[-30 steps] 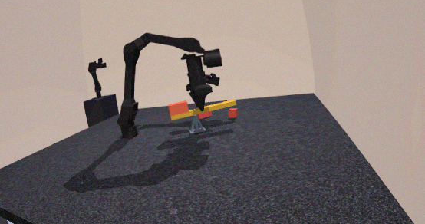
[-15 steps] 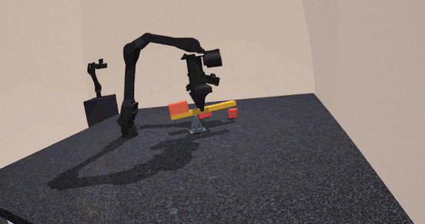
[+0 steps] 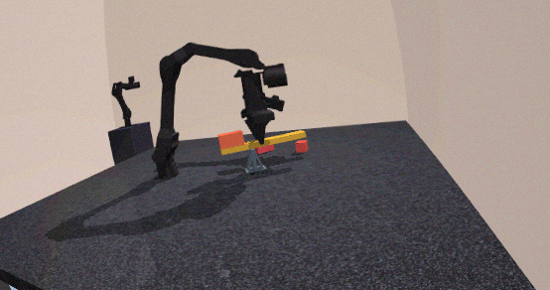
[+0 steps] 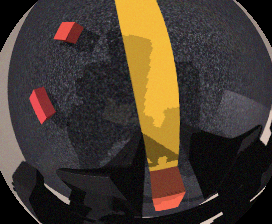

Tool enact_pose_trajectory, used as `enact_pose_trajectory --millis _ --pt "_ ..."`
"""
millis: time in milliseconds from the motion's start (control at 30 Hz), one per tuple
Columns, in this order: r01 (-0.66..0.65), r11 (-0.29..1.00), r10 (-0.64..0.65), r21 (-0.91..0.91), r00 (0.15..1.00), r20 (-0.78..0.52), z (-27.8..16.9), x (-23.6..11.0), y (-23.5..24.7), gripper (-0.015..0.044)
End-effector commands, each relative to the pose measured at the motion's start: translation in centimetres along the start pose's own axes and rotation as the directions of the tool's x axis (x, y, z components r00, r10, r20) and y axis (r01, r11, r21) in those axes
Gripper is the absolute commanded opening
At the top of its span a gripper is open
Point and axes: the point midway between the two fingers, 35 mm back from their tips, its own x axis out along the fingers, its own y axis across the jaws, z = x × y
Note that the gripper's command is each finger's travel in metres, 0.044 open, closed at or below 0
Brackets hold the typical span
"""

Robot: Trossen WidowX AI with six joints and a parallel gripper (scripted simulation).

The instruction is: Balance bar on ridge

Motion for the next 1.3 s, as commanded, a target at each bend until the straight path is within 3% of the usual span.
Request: enact_pose_trajectory --millis 0,1267 --pt "-0.004 1.0 0.004 0.003 1.0 0.0 0.03 0.32 0.05 0.0" --pt "0.0 1.0 0.0 0.0 1.0 0.001 0.04 0.0 0.0 0.0"
